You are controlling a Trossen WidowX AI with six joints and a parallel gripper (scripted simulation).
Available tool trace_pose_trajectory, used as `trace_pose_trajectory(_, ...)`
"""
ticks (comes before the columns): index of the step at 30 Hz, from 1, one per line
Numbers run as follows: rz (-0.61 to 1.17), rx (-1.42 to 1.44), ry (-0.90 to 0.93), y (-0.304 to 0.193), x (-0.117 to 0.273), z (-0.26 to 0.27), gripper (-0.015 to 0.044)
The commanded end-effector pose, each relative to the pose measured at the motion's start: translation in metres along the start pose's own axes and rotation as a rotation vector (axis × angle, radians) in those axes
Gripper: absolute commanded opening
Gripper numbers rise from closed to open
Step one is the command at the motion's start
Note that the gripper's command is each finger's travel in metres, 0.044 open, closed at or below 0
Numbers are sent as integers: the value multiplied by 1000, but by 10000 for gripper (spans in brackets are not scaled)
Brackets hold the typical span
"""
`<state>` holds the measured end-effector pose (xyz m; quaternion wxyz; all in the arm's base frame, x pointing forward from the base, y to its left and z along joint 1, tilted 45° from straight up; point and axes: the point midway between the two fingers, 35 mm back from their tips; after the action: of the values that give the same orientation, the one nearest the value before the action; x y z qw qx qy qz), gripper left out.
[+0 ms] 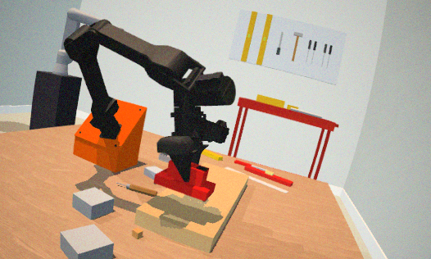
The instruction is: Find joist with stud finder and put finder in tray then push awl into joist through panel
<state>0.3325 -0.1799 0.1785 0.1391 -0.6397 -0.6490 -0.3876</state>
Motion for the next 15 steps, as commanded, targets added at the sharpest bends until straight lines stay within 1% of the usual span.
trace_pose_trajectory(1, -3, 2, 4, -1, -7, 1, 0)
trace_pose_trajectory(15, -4, 2, 3, -7, -31, -1, 0)
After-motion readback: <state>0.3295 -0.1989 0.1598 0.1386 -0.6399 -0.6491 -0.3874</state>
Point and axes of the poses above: the point midway between the two fingers, 35 mm back from their tips, its own x axis back along the fingers, its own z axis across the jaws, y = z × x, and after that the axes turned 10 degrees about -x, right-handed
